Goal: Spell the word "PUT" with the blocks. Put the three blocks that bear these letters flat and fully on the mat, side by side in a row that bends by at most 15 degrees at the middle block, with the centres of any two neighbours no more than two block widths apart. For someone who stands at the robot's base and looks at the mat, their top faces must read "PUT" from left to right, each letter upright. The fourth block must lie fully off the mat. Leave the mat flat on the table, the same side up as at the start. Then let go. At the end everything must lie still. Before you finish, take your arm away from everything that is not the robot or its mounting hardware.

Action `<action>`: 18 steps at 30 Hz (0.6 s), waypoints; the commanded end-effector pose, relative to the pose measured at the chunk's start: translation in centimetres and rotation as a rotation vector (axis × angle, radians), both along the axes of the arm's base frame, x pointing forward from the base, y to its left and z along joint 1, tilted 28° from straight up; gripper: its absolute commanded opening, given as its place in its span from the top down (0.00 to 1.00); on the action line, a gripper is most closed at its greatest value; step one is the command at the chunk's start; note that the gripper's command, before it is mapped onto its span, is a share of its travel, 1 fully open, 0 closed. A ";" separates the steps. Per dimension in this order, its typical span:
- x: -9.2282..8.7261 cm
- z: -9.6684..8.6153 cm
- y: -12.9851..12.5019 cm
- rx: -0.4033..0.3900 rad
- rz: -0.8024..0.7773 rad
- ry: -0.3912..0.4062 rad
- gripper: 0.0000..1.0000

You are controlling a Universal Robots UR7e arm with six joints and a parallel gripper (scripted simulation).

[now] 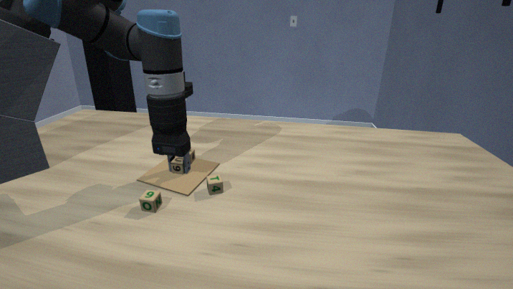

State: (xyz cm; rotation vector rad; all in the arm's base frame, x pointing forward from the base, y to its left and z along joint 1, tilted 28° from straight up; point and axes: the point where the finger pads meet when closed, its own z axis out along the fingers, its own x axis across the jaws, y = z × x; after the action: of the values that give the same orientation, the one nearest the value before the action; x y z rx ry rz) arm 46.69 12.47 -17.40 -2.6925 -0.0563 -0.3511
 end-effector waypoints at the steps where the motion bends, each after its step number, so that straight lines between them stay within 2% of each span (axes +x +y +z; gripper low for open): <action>1: 0.1 0.0 0.0 -0.002 0.001 -0.002 0.31; 2: 0.1 0.0 0.0 -0.002 0.001 -0.002 0.31; 3: 0.1 0.0 0.0 -0.002 0.001 -0.002 0.25; 5: 0.1 0.0 0.0 -0.002 0.001 -0.002 0.25; 6: 0.1 0.0 0.0 -0.002 0.001 -0.002 0.19; 8: 0.1 0.0 0.0 -0.002 0.001 -0.002 0.19; 9: 0.1 0.0 0.0 -0.002 0.001 -0.002 0.13; 18: 0.1 0.0 0.0 -0.002 0.001 -0.002 0.13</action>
State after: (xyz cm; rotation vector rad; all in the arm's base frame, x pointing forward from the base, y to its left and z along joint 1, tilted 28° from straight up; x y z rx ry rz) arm 46.69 12.47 -17.40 -2.6925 -0.0563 -0.3511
